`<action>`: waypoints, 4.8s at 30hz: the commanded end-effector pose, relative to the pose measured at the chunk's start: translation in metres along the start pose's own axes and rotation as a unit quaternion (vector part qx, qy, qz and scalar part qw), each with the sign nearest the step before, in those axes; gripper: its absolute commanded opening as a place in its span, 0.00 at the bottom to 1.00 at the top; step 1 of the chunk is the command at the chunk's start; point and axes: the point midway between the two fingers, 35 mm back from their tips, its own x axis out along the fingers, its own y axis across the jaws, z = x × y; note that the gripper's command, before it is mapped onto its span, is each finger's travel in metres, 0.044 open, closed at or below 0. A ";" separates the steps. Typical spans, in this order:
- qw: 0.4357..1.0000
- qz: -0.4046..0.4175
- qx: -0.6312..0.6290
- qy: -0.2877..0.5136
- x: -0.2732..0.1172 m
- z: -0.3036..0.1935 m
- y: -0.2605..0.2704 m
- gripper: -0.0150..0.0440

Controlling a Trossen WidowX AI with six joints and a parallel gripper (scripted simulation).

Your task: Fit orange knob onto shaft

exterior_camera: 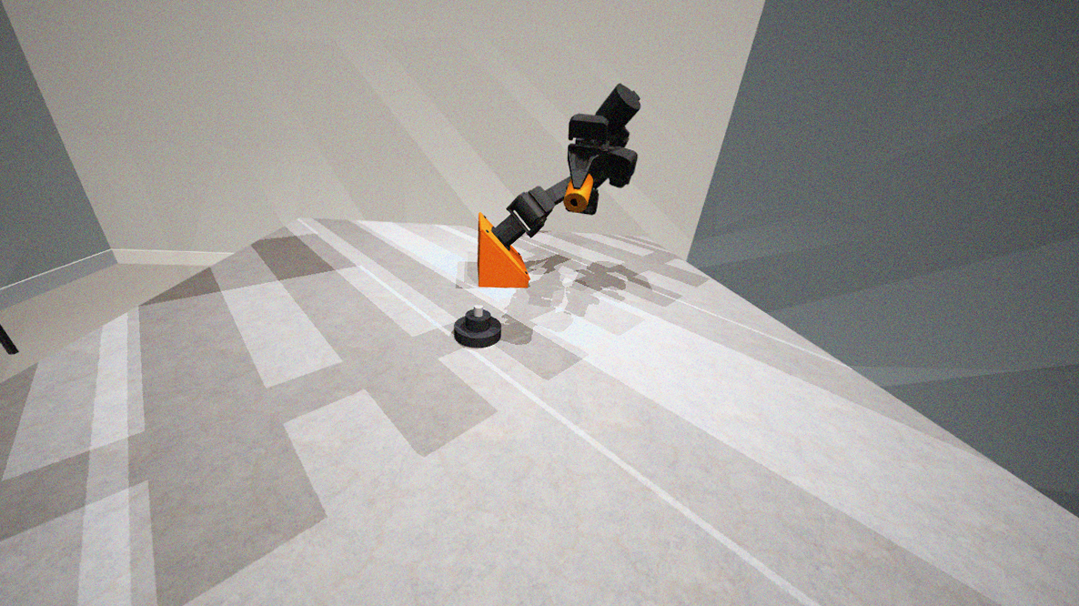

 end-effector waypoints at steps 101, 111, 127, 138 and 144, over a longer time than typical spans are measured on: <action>0.870 0.494 -0.008 -0.006 0.153 0.003 0.165 0.25; 0.870 0.493 -0.011 -0.005 0.152 0.002 0.164 0.65; 0.870 0.493 -0.011 -0.005 0.152 0.002 0.164 0.66; 0.870 0.493 -0.009 -0.004 0.111 0.002 0.094 1.00; 0.870 0.493 -0.009 -0.004 0.117 0.002 0.103 1.00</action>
